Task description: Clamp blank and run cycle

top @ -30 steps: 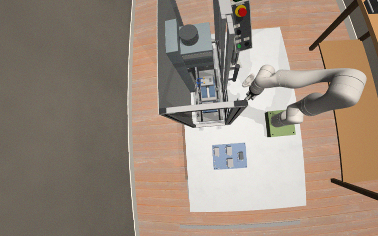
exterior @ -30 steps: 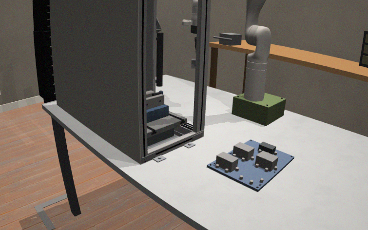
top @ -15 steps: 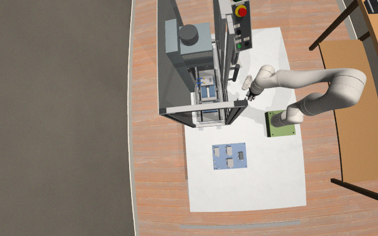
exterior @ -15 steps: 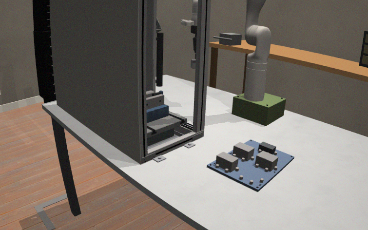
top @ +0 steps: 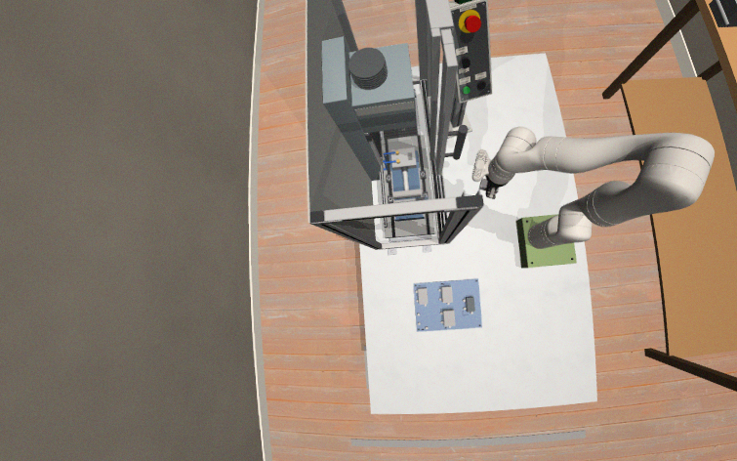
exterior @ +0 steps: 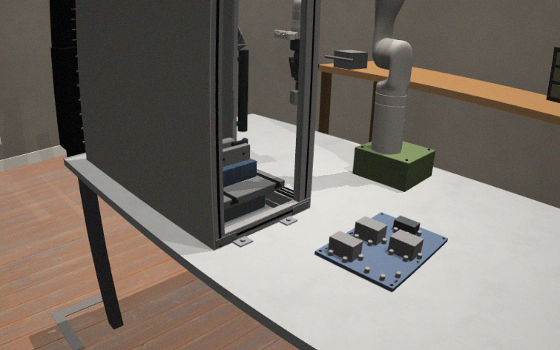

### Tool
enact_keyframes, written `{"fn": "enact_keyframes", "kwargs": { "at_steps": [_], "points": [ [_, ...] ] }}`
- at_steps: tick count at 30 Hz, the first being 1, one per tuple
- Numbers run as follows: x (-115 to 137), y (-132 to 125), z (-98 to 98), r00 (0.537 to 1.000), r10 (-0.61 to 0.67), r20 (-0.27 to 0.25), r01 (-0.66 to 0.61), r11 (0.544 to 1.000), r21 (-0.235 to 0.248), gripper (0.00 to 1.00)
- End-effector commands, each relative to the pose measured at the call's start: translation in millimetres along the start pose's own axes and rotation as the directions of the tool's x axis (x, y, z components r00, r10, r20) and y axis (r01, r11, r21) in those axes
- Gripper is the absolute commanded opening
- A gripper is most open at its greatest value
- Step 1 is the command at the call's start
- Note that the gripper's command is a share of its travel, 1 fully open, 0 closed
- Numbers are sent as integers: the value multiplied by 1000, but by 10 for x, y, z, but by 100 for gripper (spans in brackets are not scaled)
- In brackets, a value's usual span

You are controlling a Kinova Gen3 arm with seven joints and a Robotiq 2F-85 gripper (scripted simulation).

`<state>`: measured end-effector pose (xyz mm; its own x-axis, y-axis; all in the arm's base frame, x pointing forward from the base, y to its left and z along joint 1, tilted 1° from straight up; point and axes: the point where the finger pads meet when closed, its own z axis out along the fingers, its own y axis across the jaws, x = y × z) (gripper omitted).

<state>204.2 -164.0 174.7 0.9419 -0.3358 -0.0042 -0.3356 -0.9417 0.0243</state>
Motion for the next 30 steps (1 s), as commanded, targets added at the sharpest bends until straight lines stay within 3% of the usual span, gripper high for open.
{"fn": "enact_keyframes", "kwargs": {
  "at_steps": [1,5,10,22,27,30],
  "points": [
    [15,4,-11,1000,-2,-2,2,1000,5,10],
    [15,4,-11,1000,-2,-2,2,1000,5,10],
    [15,4,-12,973,-230,-5,230,973,7,10],
    [15,4,-12,973,-230,-5,230,973,7,10],
    [15,4,-13,935,-353,-7,353,935,10,10],
    [15,4,-13,935,-353,-7,353,935,10,10]
  ]
}}
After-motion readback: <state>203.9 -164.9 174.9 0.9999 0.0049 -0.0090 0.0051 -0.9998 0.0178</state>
